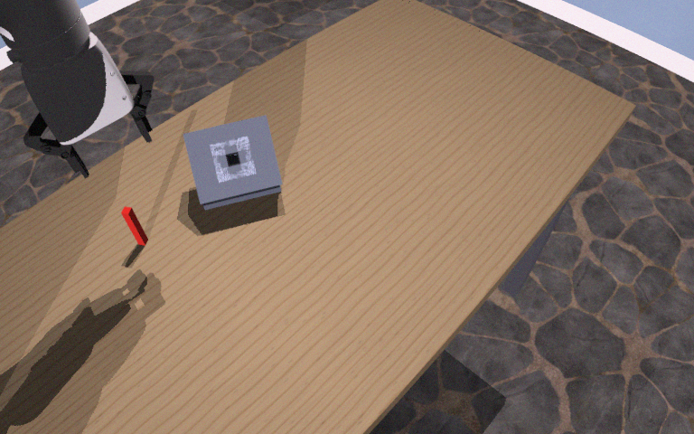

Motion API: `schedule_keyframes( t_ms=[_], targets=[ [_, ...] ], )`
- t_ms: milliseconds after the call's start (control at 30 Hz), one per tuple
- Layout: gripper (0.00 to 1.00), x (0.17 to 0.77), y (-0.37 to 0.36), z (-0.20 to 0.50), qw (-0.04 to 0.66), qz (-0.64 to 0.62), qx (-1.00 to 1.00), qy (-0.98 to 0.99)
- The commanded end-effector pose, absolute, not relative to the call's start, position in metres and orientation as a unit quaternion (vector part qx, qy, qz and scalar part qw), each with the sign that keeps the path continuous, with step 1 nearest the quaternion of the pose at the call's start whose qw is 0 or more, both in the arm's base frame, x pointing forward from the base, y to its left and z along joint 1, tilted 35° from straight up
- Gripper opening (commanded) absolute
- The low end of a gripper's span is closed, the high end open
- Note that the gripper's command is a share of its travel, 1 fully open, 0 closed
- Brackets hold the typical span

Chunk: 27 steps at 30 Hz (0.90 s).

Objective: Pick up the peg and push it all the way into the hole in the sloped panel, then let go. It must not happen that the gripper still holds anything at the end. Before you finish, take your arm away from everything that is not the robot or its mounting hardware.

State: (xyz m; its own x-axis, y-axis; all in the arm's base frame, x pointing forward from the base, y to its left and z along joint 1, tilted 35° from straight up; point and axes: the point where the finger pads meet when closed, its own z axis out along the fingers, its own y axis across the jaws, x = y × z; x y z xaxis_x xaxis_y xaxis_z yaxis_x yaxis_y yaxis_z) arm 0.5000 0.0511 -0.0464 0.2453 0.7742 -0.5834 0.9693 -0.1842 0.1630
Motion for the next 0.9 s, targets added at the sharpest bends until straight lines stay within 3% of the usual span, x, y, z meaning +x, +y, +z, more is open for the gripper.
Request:
schedule_keyframes(
  t_ms=[0,867],
  targets=[
    [1.00,0.499,0.048,-0.054,0.263,-0.176,0.776,0.545],
    [1.00,0.486,0.030,-0.092,0.280,-0.119,0.890,0.338]
  ],
)
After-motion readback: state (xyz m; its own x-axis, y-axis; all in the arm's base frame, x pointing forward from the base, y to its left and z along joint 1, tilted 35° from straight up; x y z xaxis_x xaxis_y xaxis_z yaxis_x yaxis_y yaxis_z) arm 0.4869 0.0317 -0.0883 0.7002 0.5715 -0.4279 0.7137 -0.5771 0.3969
